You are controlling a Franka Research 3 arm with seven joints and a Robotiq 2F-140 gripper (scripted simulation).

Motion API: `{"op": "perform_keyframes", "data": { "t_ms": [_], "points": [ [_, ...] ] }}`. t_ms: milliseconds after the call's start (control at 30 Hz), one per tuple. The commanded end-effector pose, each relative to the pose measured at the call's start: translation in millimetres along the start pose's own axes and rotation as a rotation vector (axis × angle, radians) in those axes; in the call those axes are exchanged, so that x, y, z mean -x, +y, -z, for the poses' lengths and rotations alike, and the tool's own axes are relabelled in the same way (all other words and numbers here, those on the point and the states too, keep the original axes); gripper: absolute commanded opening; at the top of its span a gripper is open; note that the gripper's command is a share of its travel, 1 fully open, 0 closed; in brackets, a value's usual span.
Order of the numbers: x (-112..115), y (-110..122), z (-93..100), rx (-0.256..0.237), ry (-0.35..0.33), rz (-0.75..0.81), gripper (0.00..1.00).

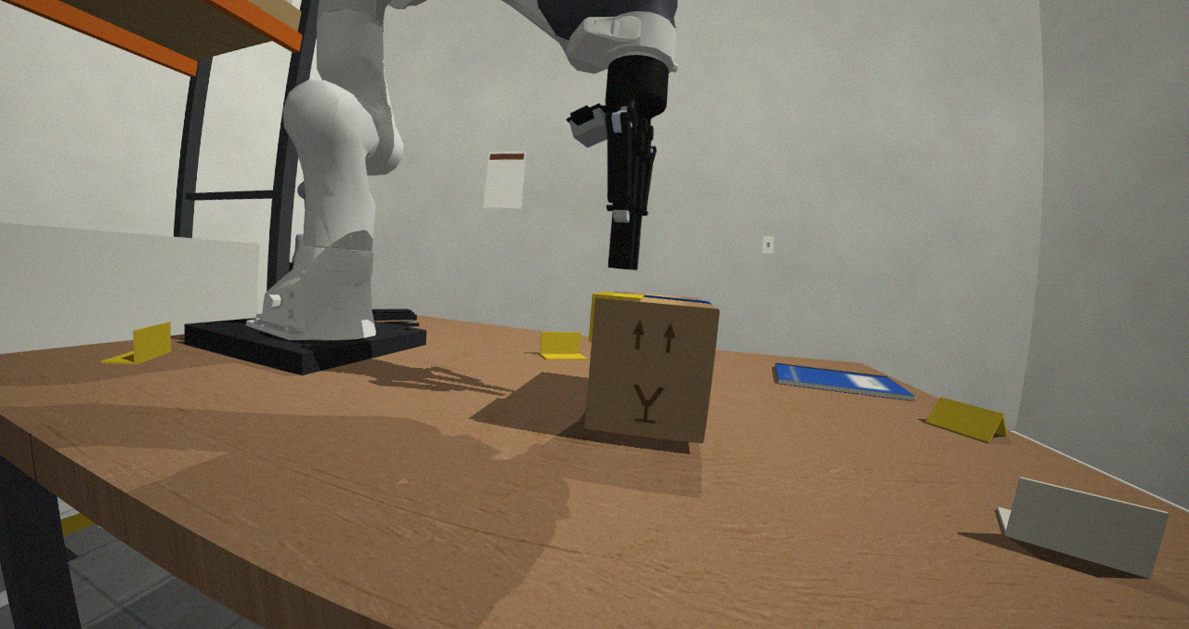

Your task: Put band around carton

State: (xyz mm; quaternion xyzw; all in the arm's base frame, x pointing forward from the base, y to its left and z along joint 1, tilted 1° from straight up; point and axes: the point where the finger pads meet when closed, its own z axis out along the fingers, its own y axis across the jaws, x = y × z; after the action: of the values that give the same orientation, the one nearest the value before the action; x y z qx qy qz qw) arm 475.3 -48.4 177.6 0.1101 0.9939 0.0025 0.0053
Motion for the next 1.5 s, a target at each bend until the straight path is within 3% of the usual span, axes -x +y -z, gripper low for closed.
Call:
{"op": "perform_keyframes", "data": {
  "t_ms": [0,1467],
  "points": [
    [0.4,-0.6,-0.8,-0.002,-0.002,-0.025,0.18],
    [0.4,-0.5,-9.9,-0.002,-0.002,-0.025,0.18]
  ]
}}
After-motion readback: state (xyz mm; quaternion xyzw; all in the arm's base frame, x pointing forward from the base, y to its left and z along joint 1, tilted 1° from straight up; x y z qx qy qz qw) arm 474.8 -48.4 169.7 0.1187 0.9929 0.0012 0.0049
